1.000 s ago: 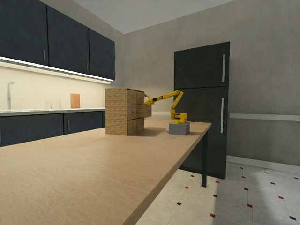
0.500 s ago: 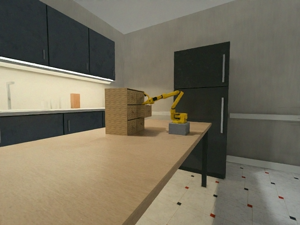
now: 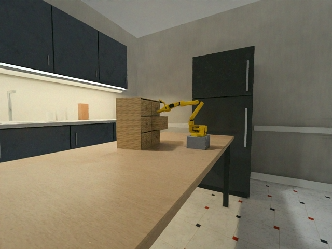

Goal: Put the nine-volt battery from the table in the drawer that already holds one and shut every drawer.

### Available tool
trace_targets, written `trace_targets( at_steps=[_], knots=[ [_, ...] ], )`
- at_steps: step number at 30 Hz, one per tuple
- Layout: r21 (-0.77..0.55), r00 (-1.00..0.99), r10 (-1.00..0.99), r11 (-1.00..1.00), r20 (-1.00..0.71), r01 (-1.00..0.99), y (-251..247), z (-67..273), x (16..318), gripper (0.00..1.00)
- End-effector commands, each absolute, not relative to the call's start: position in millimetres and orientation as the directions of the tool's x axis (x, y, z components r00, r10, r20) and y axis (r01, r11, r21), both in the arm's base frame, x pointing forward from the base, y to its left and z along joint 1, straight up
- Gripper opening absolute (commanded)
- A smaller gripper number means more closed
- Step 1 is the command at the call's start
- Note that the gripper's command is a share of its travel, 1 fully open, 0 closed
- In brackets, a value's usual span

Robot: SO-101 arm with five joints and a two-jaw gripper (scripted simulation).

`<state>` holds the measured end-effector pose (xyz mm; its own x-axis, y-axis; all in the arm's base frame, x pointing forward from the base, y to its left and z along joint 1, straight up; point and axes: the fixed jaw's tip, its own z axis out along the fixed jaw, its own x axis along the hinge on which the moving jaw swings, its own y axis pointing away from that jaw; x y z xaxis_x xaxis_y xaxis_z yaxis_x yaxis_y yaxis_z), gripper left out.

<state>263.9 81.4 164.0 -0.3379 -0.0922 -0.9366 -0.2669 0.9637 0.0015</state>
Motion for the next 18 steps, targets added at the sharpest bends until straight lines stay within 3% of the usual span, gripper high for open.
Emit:
trace_targets(
  at_steps=[1,12,18],
  knots=[
    [-0.006,-0.323,-0.097,0.963,-0.942,-0.271,81,169,263,0.34],
    [-0.006,-0.323,-0.097,0.963,-0.942,-0.271,81,169,263,0.34],
    [-0.007,-0.322,-0.098,0.962,-0.942,-0.272,78,175,249,0.34]
  ],
)
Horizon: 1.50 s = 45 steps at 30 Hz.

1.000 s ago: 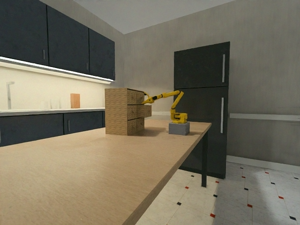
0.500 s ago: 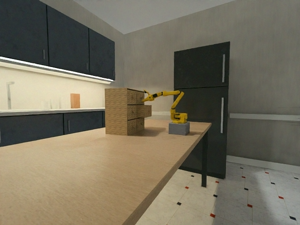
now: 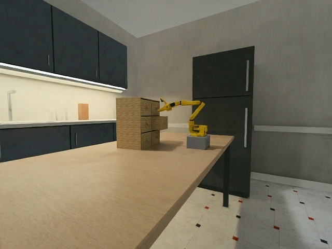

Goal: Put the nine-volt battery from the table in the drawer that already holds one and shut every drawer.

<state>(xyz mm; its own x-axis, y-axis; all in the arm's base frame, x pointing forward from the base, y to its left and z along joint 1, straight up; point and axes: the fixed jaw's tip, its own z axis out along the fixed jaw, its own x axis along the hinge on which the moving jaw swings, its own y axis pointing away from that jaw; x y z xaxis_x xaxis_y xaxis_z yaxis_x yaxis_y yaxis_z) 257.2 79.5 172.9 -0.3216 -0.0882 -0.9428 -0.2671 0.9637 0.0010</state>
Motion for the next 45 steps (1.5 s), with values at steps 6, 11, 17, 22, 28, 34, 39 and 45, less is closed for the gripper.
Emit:
trace_targets(
  at_steps=[6,11,17,22,28,34,39,45],
  knots=[
    [-0.008,-0.322,-0.099,0.962,-0.942,-0.273,74,178,234,0.34],
    [-0.008,-0.322,-0.100,0.962,-0.942,-0.274,72,179,226,0.34],
    [-0.009,-0.322,-0.101,0.961,-0.942,-0.275,68,179,212,0.34],
    [-0.009,-0.321,-0.101,0.961,-0.941,-0.276,66,179,205,0.34],
    [-0.009,-0.321,-0.101,0.961,-0.941,-0.276,66,179,205,0.34],
    [0.003,-0.374,-0.092,0.970,-0.923,-0.244,56,172,189,0.31],
    [0.013,-0.417,-0.081,0.976,-0.905,-0.217,48,165,174,0.29],
    [0.020,-0.451,-0.071,0.981,-0.890,-0.194,42,159,163,0.28]
  ],
)
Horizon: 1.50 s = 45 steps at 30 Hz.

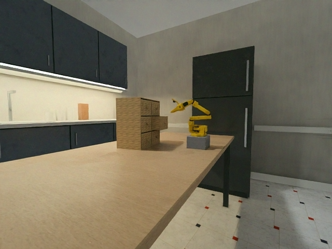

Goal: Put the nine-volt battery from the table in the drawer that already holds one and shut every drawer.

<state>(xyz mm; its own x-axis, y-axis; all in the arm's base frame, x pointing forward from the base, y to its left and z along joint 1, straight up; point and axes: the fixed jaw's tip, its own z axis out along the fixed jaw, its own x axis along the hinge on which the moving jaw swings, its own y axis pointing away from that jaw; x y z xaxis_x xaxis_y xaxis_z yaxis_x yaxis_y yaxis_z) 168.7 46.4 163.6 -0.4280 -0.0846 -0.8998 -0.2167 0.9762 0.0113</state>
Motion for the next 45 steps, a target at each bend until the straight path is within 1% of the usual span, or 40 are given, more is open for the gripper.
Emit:
trace_targets(
  at_steps=[1,7,17,24,31,45],
  knots=[
    [0.022,-0.459,-0.069,0.982,-0.886,-0.189,40,157,160,0.27],
    [0.032,-0.506,-0.051,0.988,-0.861,-0.154,33,145,143,0.25],
    [0.032,-0.506,-0.051,0.988,-0.861,-0.154,33,145,143,0.21],
    [0.028,-0.486,-0.052,0.988,-0.873,-0.155,36,128,165,0.21],
    [0.024,-0.465,-0.052,0.988,-0.884,-0.155,39,106,182,0.21],
    [0.023,-0.464,-0.052,0.988,-0.884,-0.155,39,105,182,0.21]
  ],
)
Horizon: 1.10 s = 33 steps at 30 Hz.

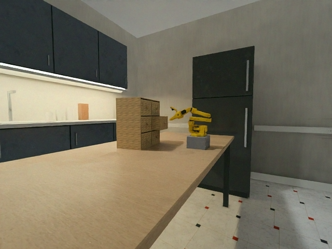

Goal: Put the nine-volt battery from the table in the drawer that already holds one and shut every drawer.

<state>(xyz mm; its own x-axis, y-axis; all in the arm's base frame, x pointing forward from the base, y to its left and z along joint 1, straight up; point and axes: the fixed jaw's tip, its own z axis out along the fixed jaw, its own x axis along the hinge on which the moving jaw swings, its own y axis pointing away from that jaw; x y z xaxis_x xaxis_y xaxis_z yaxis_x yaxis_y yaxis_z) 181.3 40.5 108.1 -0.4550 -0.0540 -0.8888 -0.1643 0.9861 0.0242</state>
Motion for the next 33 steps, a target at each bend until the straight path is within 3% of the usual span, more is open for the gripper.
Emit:
trace_targets(
  at_steps=[1,33],
  knots=[
    [0.023,-0.464,-0.052,0.988,-0.884,-0.155,38.8,104.9,182.2,0.21],
    [0.023,-0.464,-0.047,0.989,-0.884,-0.146,37.1,101.5,182.9,0.21]
  ],
)
